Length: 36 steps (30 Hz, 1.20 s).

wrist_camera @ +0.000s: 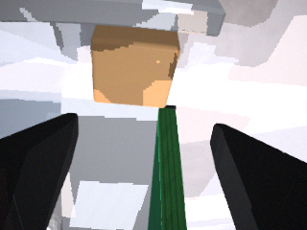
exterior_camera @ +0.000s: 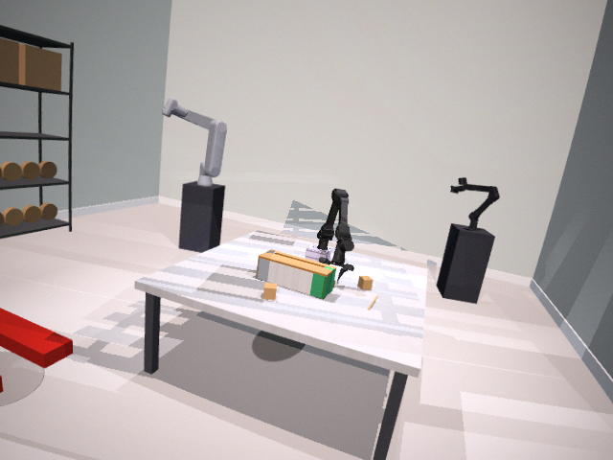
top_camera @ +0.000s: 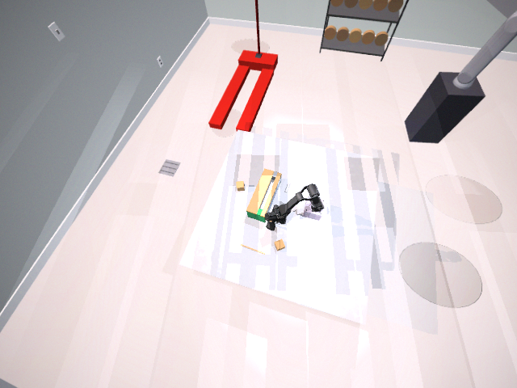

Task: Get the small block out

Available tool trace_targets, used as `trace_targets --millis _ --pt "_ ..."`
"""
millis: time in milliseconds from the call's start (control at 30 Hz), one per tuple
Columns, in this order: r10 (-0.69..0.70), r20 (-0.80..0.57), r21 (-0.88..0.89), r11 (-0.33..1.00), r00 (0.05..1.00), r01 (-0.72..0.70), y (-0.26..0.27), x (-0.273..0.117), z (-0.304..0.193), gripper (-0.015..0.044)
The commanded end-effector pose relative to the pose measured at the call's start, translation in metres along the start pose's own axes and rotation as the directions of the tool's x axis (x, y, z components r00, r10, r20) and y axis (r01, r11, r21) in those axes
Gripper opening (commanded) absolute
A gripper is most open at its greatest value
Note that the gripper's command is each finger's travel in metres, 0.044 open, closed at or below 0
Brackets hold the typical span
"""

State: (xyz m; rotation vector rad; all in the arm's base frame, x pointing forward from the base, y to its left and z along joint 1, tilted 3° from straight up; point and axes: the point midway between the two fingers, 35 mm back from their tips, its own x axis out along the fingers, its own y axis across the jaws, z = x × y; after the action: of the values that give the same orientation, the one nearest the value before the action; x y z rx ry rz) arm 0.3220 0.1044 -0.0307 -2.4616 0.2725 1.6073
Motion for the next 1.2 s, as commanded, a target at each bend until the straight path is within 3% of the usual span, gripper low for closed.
trace_targets --millis 0,600,867,967,1033,1167 --pt "0.009 0.005 0.002 1.000 1.000 -0.009 0.003 0.008 0.006 0.0285" --pt "0.009 0.006 0.002 1.000 1.000 -0.009 0.006 0.031 0.017 0.0285" --pt "0.009 0.006 0.002 1.000 1.000 -0.009 0.006 0.031 0.017 0.0075" --pt "0.009 0.006 0.002 1.000 1.000 -0.009 0.006 0.031 0.017 0.0055" --pt "0.009 0.005 0.001 1.000 1.000 -0.009 0.006 0.028 0.016 0.0003" --pt "0.008 0.005 0.001 1.000 1.000 -0.008 0.005 0.012 0.007 0.0000"
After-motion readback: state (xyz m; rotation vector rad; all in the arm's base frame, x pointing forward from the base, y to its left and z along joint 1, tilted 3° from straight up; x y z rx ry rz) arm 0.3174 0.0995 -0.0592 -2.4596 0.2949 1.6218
